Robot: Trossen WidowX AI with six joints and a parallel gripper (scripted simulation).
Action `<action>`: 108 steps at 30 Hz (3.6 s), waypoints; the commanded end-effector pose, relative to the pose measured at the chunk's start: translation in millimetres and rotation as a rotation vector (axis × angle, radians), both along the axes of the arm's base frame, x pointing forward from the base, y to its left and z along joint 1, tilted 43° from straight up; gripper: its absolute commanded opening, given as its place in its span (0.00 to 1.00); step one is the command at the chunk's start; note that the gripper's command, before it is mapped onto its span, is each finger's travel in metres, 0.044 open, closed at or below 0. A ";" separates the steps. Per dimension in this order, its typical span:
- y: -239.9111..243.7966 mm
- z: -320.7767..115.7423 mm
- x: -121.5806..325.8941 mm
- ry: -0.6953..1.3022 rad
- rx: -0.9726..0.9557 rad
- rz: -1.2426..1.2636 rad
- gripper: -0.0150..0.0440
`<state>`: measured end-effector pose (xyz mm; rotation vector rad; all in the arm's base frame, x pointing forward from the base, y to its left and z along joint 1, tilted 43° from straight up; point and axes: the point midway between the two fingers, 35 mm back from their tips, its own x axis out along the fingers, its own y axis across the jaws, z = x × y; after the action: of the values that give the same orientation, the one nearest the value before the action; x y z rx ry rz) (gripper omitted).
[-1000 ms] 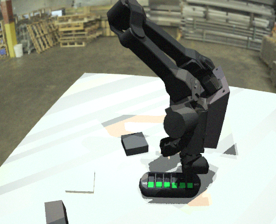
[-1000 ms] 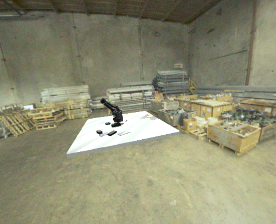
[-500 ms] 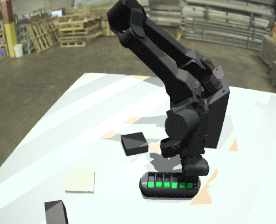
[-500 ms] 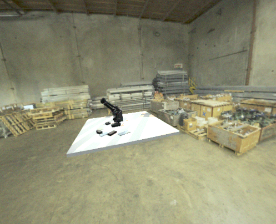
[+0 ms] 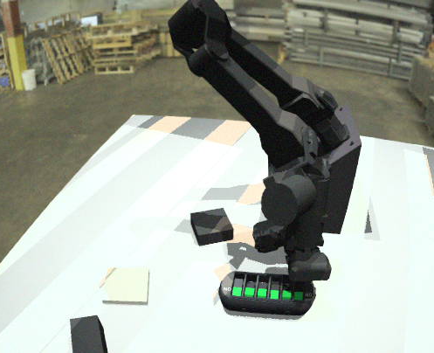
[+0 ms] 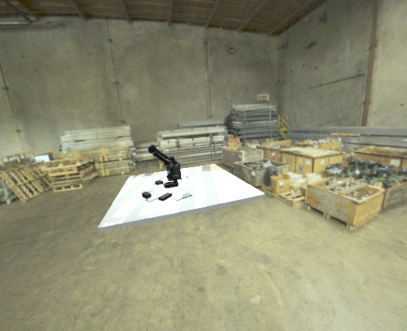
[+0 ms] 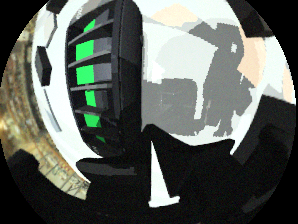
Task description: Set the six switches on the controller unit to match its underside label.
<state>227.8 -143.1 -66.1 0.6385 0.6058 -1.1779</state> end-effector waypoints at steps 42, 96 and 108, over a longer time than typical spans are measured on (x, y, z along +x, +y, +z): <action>15.3 57.1 31.4 0.083 0.014 -0.144 0.25; -63.9 83.1 113.6 0.330 -0.026 -0.476 0.25; -73.9 73.1 113.4 0.331 -0.026 -0.478 0.25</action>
<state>342.1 -214.9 9.5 0.5943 0.7328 -1.7574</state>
